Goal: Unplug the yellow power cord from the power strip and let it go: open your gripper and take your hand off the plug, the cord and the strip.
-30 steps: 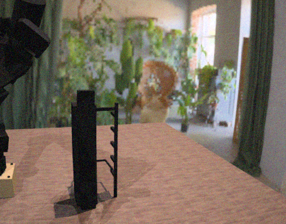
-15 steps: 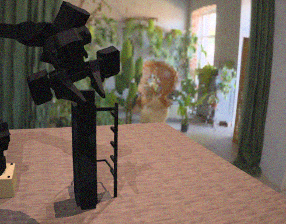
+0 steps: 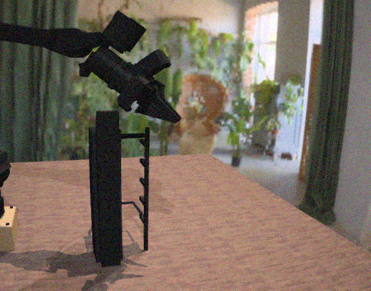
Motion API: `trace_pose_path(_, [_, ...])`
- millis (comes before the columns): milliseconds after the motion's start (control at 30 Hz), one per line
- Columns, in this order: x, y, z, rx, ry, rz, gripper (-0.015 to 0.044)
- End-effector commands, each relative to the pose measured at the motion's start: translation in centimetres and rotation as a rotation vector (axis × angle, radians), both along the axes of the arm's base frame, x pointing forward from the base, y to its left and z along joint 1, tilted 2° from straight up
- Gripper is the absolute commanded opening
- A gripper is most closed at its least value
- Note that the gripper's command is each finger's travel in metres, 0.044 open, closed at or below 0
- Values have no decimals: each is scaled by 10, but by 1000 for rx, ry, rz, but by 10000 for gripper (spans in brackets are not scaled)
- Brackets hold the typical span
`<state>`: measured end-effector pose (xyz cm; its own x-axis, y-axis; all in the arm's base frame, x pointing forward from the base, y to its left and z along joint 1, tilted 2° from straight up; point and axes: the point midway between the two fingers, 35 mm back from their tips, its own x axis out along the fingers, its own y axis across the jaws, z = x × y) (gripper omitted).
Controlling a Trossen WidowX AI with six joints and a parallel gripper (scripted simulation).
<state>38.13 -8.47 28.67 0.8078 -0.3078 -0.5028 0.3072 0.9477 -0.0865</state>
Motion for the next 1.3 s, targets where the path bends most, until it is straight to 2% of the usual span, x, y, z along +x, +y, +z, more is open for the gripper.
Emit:
trace_pose_path(0, [9, 56, -14, -52, 78, 242, 160])
trace_pose_path(167, [9, 105, -21, -115, 132, 429, 160])
trace_pose_path(467, [-33, 145, -87, -461, 481, 907, 160])
trace_pose_path(600, [-73, 153, -126, -673, 713, 1285, 160])
trace_pose_path(767, [-125, 151, -164, -787, 932, 1753, 160])
trace_pose_path(1267, [-125, 150, -165, -789, 938, 1772, 160])
